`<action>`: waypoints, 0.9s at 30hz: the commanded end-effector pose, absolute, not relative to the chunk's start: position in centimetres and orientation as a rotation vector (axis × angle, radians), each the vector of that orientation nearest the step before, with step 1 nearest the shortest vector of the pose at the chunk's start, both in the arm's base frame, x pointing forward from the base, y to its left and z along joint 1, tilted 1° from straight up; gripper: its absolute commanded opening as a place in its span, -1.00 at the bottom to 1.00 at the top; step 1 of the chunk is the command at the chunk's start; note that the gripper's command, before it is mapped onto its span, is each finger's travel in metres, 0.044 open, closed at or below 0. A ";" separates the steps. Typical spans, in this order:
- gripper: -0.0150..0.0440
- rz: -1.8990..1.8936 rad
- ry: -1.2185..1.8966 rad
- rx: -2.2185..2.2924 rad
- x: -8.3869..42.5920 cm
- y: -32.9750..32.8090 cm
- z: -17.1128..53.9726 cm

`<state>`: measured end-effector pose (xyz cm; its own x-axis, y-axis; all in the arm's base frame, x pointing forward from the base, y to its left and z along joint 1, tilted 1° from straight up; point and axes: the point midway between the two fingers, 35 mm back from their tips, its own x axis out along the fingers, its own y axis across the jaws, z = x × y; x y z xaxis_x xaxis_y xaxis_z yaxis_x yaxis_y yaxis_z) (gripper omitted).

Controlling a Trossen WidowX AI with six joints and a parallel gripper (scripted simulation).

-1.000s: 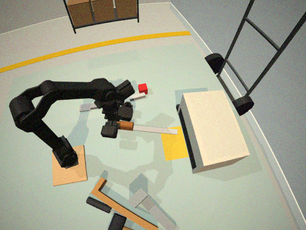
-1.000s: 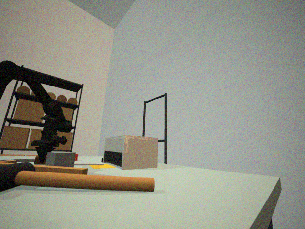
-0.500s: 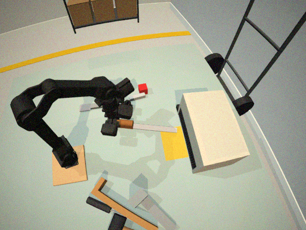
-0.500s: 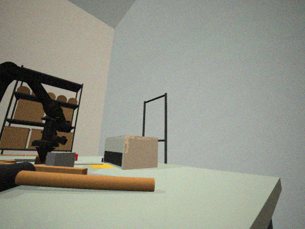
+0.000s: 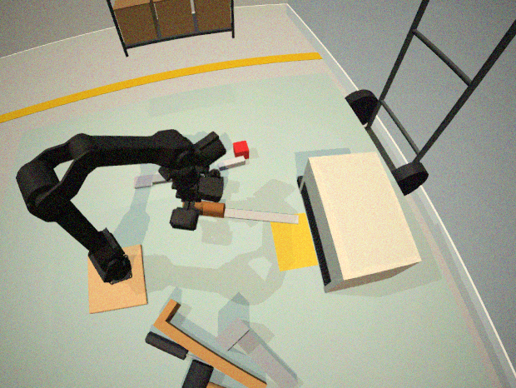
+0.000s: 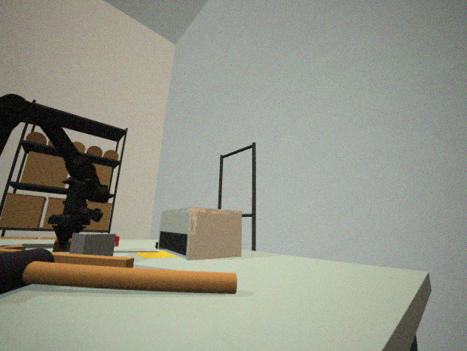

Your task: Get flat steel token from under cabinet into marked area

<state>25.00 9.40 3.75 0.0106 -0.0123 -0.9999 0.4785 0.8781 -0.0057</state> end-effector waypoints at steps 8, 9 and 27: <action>0.25 -0.398 1.520 0.385 25.0 9.4 3.6; 0.16 -0.398 1.520 0.385 25.0 9.4 3.6; -0.49 -0.397 1.520 0.385 25.2 9.3 3.7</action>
